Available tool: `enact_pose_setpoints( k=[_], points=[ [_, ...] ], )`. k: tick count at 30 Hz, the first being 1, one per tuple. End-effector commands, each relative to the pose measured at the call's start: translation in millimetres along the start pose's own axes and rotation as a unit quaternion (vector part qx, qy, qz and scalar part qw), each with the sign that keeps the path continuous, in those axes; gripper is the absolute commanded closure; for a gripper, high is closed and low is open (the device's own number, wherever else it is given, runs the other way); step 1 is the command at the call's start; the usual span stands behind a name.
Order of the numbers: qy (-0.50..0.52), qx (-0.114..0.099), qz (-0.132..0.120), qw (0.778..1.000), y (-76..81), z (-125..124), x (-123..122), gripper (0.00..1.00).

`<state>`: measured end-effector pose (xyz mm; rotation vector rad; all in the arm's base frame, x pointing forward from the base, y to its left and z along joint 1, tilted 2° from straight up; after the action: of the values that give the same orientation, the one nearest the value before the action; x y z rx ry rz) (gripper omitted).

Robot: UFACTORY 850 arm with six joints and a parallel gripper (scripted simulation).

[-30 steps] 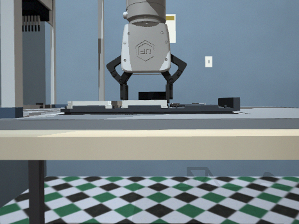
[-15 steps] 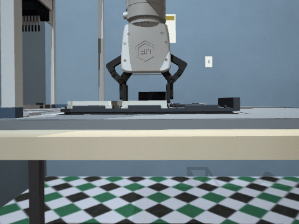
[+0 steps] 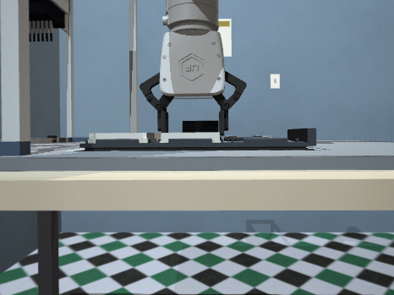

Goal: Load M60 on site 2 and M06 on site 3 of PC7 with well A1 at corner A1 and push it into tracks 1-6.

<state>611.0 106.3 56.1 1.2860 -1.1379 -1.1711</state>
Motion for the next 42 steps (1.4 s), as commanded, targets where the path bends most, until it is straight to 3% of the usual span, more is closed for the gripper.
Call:
enact_pose_setpoints(
  k=[1,8,42],
  points=[
    [0.0,0.001,0.0,1.0,0.9,-1,0,0.0],
    [0.0,0.001,0.0,1.0,0.9,-1,0,0.0],
    [0.0,0.001,0.0,1.0,50.8,-1,0,0.0]
  ],
)
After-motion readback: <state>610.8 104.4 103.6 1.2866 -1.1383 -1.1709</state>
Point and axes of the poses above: the point where the finger pads meet when closed, its own y axis back along the fingers, its own z axis across the jaws, x = y × z, the point moved 3 cm from there along y, back along the fingers, and after that the axes turned 9 degrees about y, right-handed, at the moved point
